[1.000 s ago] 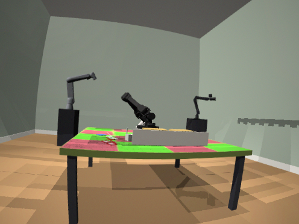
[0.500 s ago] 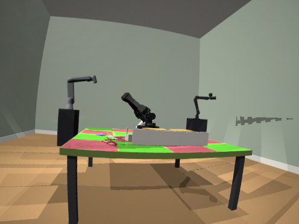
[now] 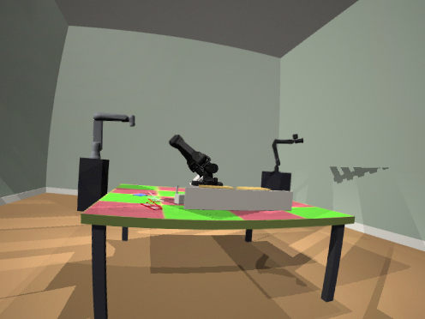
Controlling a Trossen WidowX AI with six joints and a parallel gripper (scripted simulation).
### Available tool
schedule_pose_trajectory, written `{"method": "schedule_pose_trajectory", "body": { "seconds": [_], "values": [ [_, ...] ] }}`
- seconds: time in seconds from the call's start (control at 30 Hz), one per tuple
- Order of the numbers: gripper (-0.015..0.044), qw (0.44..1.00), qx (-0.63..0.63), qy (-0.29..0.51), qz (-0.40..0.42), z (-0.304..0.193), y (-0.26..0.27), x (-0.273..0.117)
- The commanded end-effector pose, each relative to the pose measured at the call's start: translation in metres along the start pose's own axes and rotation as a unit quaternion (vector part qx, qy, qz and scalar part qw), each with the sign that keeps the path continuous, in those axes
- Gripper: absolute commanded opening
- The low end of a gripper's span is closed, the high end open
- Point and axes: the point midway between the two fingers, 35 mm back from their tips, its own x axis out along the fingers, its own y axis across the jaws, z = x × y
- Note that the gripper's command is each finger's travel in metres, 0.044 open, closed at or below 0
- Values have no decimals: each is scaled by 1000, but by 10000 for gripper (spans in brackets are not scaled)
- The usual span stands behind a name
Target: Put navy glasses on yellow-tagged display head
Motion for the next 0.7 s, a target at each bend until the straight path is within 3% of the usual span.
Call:
{"method": "schedule_pose_trajectory", "body": {
  "seconds": [0.0, 0.4, 0.67],
  "values": [
    [0, 1000, 3, -6, 3, 5, 1, -16],
    [0, 1000, 4, -6, 2, 2, 8, -94],
    [0, 999, 43, -5, 4, 2, -1, -98]
  ]
}}
